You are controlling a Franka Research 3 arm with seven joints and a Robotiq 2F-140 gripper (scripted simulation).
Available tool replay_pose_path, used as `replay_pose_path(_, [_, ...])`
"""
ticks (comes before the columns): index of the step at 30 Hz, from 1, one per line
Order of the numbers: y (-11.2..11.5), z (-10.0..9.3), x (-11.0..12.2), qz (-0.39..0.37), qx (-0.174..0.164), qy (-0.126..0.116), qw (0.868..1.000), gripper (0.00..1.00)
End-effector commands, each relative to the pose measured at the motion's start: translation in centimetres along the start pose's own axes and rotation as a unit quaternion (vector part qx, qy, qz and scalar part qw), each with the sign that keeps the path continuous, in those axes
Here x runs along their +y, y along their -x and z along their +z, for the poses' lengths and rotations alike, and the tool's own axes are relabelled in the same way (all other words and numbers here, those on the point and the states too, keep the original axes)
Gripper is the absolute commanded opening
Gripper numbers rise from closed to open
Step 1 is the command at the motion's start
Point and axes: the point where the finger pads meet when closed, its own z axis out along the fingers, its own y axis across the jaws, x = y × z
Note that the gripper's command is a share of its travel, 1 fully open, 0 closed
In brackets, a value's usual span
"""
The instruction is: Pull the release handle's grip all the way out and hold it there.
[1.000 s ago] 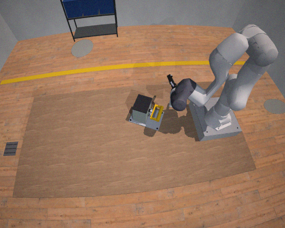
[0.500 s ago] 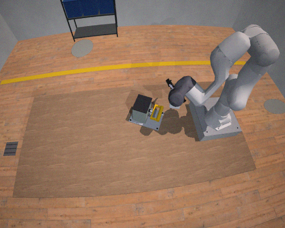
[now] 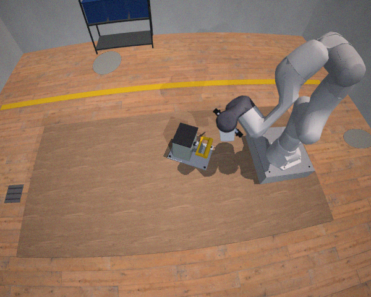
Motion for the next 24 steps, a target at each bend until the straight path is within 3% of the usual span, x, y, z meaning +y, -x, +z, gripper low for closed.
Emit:
replay_pose_path(1, [-1.3, -0.6, -0.5, -0.074, 0.029, -0.025, 0.997, 1.00])
replay_pose_path(3, [-1.3, -0.6, -0.5, -0.074, 0.029, -0.025, 0.997, 1.00])
replay_pose_path(4, [-2.4, -1.3, -1.0, -0.093, 0.054, -0.041, 0.993, 1.00])
replay_pose_path(6, [-2.9, -1.7, -1.1, -0.103, 0.067, -0.048, 0.991, 1.00])
replay_pose_path(10, [-3.0, -1.8, -1.2, -0.104, 0.069, -0.049, 0.991, 1.00])
replay_pose_path(11, [-4.1, -2.7, -1.4, -0.123, 0.097, -0.061, 0.986, 1.00])
replay_pose_path(13, [-4.6, -3.1, -1.5, -0.131, 0.110, -0.066, 0.983, 1.00])
replay_pose_path(17, [-4.6, -3.1, -1.5, -0.131, 0.110, -0.066, 0.983, 1.00])
replay_pose_path(18, [-5.8, -4.2, -1.6, -0.150, 0.141, -0.074, 0.976, 1.00])
replay_pose_path(19, [-6.0, -4.4, -1.6, -0.154, 0.149, -0.076, 0.974, 1.00])
replay_pose_path(23, [-6.1, -4.5, -1.6, -0.154, 0.149, -0.076, 0.974, 1.00])
replay_pose_path(24, [-7.2, -5.6, -1.4, -0.171, 0.181, -0.080, 0.965, 1.00])
